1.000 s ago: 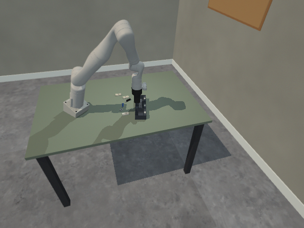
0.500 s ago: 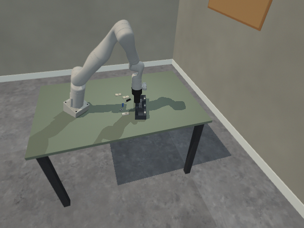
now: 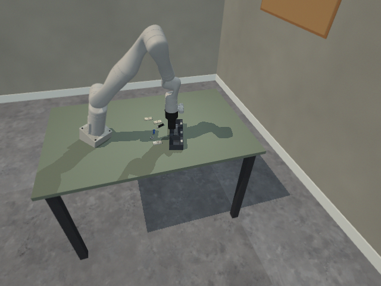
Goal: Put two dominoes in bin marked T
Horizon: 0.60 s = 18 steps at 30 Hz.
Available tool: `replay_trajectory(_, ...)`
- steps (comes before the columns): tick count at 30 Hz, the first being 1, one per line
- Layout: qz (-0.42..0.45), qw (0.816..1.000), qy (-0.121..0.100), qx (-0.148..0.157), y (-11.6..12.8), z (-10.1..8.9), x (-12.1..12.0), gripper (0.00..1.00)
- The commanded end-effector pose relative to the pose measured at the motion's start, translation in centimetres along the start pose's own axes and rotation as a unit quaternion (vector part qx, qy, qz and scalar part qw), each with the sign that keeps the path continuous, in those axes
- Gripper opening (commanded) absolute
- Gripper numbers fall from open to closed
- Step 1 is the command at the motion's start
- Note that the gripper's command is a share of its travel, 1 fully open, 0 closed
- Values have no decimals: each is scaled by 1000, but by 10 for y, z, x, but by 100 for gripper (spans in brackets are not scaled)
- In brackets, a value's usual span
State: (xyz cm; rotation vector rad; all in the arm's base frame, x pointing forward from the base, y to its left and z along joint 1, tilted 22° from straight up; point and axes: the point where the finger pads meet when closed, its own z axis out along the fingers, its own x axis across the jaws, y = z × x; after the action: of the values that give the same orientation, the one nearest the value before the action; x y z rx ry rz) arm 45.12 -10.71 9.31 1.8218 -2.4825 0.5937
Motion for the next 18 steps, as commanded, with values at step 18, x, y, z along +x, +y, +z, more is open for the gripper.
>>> replay_trajectory(18, 0, 1000, 0, 1, 0, -21, 0, 31)
